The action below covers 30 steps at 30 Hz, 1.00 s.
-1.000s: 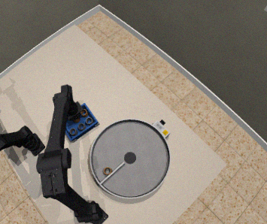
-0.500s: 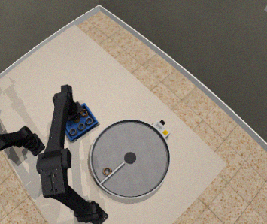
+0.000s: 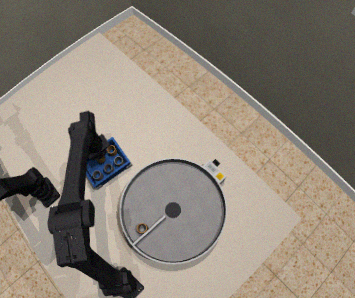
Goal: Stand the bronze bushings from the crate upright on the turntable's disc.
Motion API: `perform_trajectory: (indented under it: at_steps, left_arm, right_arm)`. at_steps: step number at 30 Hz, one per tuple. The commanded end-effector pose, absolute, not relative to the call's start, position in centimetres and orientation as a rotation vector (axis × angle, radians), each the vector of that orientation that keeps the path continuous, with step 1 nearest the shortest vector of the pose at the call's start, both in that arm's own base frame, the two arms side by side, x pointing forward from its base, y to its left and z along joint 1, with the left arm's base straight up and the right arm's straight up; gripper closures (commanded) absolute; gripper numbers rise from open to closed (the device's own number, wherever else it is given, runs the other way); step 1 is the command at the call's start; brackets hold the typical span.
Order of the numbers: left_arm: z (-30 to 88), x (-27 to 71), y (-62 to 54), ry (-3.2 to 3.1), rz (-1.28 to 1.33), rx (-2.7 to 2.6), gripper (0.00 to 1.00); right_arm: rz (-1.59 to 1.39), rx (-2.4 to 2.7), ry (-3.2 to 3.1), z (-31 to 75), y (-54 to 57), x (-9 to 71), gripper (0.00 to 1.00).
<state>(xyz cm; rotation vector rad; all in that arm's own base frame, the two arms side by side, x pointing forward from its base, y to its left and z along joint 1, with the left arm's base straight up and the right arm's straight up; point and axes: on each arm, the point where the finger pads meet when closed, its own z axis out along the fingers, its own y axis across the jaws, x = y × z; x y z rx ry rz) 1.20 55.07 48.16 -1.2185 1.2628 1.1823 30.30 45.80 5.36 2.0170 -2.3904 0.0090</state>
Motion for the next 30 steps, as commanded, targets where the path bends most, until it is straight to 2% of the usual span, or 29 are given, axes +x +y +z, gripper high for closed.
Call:
perform_trajectory:
  at_steps: [1, 15, 19, 30]
  left_arm:
    - [50.1, 0.8, 54.5, 1.216, 1.199, -1.199, 0.00]
    - [50.1, 0.8, 54.5, 1.216, 1.199, -1.199, 0.00]
    - [50.1, 0.8, 54.5, 1.216, 1.199, -1.199, 0.00]
    - [50.1, 0.8, 54.5, 1.216, 1.199, -1.199, 0.00]
  right_arm:
    - [-0.041, 2.081, -2.460, 10.4, 48.5, 31.3, 1.00]
    - [-0.042, 2.083, -2.462, 17.2, 48.1, 31.1, 1.00]
    - [-0.021, 2.056, -2.430, 15.5, 48.2, 31.1, 1.00]
    - [-0.039, 2.079, -2.457, 19.2, 48.0, 31.0, 1.00]
